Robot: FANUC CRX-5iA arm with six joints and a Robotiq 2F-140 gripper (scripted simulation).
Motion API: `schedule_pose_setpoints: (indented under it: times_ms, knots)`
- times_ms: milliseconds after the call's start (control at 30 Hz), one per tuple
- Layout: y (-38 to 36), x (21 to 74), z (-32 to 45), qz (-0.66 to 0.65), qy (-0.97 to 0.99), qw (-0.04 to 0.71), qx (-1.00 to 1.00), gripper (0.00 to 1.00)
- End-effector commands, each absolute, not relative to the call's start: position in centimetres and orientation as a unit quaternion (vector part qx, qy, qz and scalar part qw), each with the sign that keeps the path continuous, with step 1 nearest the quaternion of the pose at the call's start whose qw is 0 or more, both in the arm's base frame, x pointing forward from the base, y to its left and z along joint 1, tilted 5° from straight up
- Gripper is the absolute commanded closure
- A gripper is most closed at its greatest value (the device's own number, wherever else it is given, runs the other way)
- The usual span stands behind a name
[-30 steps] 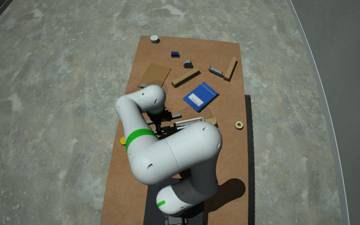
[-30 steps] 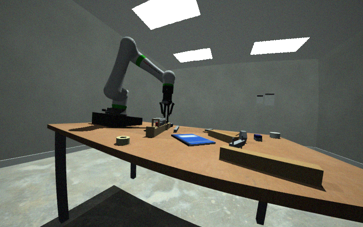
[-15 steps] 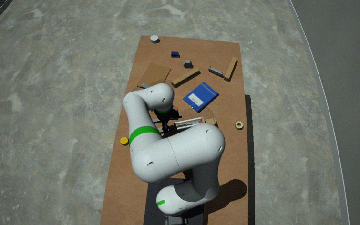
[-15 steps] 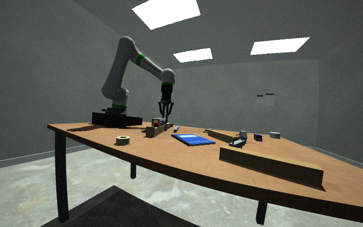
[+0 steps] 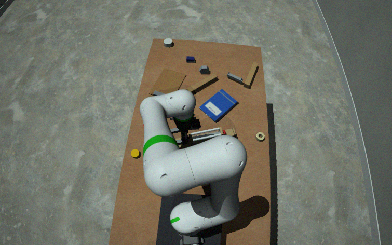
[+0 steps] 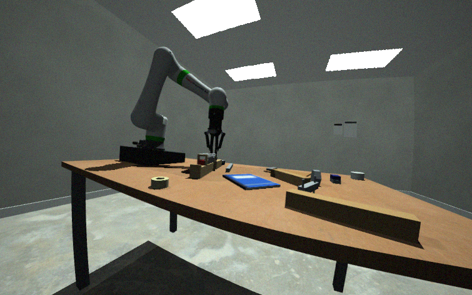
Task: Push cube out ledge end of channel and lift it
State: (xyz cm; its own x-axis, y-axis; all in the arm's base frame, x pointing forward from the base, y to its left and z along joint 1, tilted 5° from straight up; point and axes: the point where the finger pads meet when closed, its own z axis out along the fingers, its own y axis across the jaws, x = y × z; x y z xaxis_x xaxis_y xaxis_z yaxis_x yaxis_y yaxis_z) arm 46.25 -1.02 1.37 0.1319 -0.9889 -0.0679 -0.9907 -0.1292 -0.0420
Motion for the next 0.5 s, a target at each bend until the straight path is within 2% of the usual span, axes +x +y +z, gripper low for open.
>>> schedule_pose_setpoints:
  times_ms: [0, 467]
  knots:
    - [-1.35, 46.36, 1.42, 0.011, 0.659, 0.039, -0.751, 0.9]
    - [-1.96, 46.45, 1.38, 0.011, 0.659, 0.039, -0.751, 0.9]
